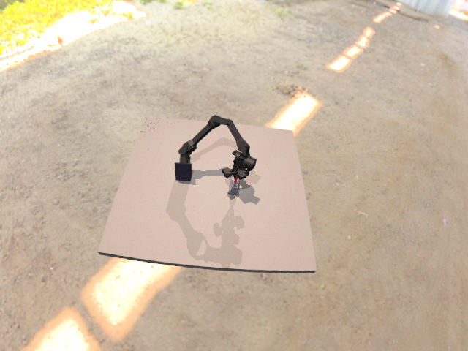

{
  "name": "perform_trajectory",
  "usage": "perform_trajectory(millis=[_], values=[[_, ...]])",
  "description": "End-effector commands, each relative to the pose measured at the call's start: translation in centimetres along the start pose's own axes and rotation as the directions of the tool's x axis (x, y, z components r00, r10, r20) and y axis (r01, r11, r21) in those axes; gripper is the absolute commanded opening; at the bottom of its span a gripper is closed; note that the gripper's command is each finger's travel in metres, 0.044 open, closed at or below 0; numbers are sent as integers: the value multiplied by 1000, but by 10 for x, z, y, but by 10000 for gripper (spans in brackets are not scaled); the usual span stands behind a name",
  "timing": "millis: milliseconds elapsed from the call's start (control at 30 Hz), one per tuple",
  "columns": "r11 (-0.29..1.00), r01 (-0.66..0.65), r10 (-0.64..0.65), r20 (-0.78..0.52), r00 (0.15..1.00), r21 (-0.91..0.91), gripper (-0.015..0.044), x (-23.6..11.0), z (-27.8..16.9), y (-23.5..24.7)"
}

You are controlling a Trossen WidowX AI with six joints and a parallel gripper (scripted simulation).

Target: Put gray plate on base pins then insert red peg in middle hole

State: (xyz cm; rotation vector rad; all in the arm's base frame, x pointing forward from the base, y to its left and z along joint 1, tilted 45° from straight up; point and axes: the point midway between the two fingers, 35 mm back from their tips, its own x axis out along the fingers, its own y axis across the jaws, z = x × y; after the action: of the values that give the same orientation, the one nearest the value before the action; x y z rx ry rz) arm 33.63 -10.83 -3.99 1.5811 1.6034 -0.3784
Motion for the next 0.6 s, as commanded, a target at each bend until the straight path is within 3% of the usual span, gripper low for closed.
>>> perform_trajectory(millis=[0,567], values=[[1000,2,-2,-3,1000,3,0,2,-2,0],[1000,4,-4,-1,1000,-1,0,2,-2,1]])
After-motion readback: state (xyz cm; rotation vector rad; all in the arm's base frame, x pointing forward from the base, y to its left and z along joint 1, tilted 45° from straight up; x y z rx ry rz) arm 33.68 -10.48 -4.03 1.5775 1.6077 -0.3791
